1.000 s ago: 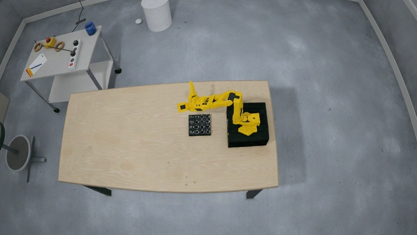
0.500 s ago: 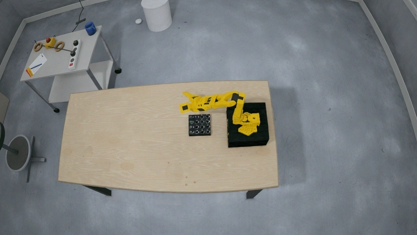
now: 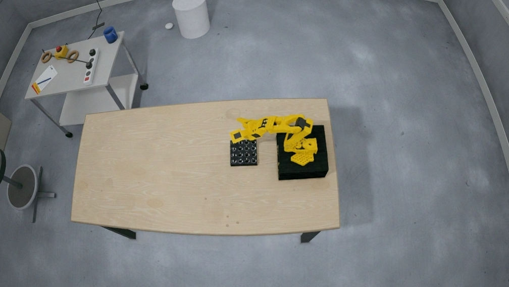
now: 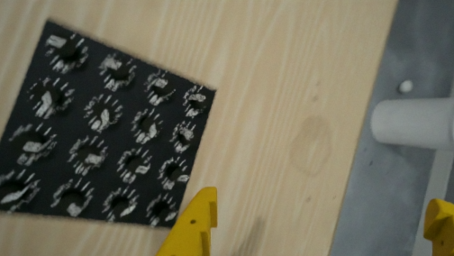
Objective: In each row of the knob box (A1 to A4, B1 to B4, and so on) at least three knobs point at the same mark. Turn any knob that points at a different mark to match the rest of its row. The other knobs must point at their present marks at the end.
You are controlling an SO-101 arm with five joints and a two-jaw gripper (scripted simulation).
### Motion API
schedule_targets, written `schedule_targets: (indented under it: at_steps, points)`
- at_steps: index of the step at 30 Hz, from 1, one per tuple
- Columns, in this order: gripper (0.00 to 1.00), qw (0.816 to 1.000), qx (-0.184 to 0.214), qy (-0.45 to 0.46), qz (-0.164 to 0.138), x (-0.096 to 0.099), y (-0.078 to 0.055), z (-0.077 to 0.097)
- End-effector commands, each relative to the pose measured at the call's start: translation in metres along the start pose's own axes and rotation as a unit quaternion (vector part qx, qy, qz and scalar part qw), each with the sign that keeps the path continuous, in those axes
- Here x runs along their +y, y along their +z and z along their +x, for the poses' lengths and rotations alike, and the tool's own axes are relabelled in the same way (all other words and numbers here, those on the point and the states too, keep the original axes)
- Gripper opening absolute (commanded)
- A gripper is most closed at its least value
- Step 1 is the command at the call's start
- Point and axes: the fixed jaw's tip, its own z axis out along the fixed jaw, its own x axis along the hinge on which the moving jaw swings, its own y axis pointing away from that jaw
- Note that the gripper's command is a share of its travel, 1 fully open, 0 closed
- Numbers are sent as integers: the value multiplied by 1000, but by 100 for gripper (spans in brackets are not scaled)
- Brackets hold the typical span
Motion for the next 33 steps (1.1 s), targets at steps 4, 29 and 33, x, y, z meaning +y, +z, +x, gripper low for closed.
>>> schedule_targets:
  at_steps: [4, 29, 33]
  points:
    - [40, 999, 33, 0, -35, 19, -20, 18]
    - [40, 995, 69, 19, -71, 38, -31, 35]
    - [40, 994, 69, 48, -71, 40, -31, 33]
